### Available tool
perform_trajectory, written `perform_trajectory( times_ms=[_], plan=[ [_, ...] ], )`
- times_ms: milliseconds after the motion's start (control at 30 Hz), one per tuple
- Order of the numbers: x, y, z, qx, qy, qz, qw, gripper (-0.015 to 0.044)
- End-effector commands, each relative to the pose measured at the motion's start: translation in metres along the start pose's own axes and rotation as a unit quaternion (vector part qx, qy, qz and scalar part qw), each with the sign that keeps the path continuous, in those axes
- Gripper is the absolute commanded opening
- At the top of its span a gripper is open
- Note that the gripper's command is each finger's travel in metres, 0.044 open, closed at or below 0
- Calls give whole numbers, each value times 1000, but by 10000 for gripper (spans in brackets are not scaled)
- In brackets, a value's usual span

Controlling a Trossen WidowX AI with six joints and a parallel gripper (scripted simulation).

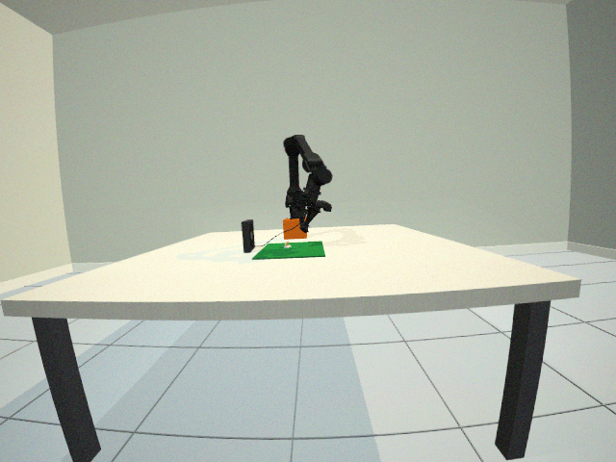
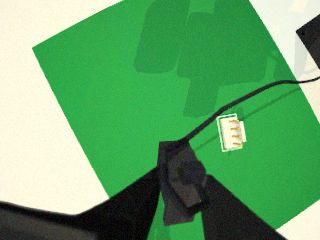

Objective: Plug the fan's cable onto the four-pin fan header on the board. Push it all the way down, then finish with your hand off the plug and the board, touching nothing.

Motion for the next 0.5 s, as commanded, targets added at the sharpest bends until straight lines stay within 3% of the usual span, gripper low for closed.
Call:
perform_trajectory(
  times_ms=[0, 467],
  plan=[
    [4, 0, 5, 12, -23, -2, 1000, 0],
    [10, 5, 13, 34, -106, -5, 994, 0]
  ],
)
Point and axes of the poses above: the point midway between the two fingers, 35 mm back from their tips, its own z axis out along the fingers, its own y axis across the jaws, x = y × z, the point moved 2 cm from there along -z, back along the fingers, and after that the axes turned 7 degrees about -z, right-handed, at the moved point
